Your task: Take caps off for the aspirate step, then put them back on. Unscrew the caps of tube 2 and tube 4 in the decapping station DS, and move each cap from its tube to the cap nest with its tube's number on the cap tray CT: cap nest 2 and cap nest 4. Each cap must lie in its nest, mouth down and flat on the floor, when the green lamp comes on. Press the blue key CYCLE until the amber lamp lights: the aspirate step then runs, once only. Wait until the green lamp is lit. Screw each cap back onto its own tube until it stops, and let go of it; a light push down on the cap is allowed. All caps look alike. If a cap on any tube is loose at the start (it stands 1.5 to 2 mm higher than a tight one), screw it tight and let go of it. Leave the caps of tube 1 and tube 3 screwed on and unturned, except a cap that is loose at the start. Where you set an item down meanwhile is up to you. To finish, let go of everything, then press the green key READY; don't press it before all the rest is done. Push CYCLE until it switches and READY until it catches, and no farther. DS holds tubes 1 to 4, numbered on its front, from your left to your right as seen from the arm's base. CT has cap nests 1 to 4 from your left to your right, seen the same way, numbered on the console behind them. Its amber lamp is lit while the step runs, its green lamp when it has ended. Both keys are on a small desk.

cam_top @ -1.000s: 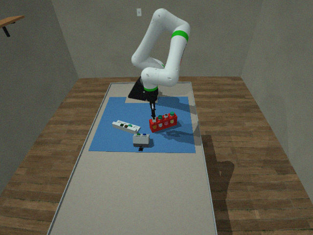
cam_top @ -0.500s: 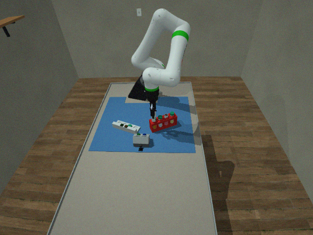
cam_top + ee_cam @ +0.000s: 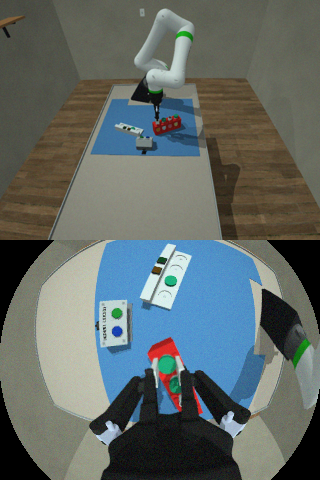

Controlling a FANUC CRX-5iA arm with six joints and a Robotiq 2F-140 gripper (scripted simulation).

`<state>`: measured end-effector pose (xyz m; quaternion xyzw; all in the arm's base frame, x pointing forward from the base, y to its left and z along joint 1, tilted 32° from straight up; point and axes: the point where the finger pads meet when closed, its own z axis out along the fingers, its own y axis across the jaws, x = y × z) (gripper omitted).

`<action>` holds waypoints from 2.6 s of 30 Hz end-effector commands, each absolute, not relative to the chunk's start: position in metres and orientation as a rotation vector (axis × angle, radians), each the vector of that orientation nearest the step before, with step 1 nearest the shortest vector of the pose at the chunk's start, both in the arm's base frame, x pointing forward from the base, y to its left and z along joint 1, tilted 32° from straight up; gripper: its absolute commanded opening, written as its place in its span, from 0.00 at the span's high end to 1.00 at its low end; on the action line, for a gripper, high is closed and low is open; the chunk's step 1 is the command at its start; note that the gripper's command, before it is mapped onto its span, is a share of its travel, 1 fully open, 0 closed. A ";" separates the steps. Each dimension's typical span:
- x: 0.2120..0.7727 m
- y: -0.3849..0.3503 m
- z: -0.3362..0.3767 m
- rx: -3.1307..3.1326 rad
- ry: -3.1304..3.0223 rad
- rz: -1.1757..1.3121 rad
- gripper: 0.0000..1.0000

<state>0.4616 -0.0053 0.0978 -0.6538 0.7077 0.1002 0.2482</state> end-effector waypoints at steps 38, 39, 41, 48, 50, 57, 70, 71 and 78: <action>0.462 -0.006 0.098 -2.352 1.084 -0.005 0.65; 0.462 -0.006 0.098 -2.352 1.084 -0.005 0.65; 0.462 -0.006 0.098 -2.254 1.276 0.056 0.65; 0.462 -0.006 0.098 -2.025 1.630 0.174 0.65; 0.462 -0.006 0.098 -1.957 1.716 0.204 0.65; 0.462 -0.006 0.098 -1.732 1.965 0.295 0.65; 0.462 -0.006 0.098 -1.606 2.082 0.340 1.00; 0.462 -0.006 0.098 -1.606 2.082 0.340 1.00; 0.462 -0.006 0.098 -1.606 2.082 0.340 1.00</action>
